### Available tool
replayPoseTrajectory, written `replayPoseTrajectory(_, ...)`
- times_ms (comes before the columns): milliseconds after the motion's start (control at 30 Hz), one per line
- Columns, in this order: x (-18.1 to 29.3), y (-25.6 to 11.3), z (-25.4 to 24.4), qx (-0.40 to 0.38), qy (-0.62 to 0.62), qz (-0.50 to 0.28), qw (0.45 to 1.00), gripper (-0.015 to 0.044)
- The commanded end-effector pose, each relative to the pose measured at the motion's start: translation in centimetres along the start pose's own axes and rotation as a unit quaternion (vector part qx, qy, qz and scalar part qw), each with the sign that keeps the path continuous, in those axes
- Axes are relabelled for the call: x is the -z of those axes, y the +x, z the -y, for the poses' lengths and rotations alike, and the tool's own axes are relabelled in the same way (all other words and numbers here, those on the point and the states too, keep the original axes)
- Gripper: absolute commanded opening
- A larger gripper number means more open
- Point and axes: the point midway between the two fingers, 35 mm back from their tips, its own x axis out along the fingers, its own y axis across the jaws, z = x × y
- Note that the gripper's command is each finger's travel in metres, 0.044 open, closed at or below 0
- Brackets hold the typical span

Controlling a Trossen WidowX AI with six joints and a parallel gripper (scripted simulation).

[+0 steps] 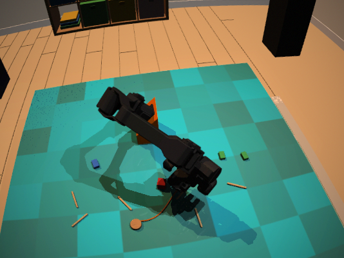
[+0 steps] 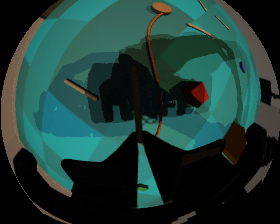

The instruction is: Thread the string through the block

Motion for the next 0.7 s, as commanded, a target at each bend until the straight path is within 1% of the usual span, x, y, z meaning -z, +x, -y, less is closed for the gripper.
replayPoseTrajectory(0,-0.4,0.0,-0.2,0.0,0.068,0.002,0.998,0.0)
replayPoseTrajectory(333,-1.2,0.0,-0.4,0.0,0.248,0.002,0.969,0.0)
replayPoseTrajectory(667,-2.0,0.0,-0.7,-0.001,0.421,0.002,0.907,0.0)
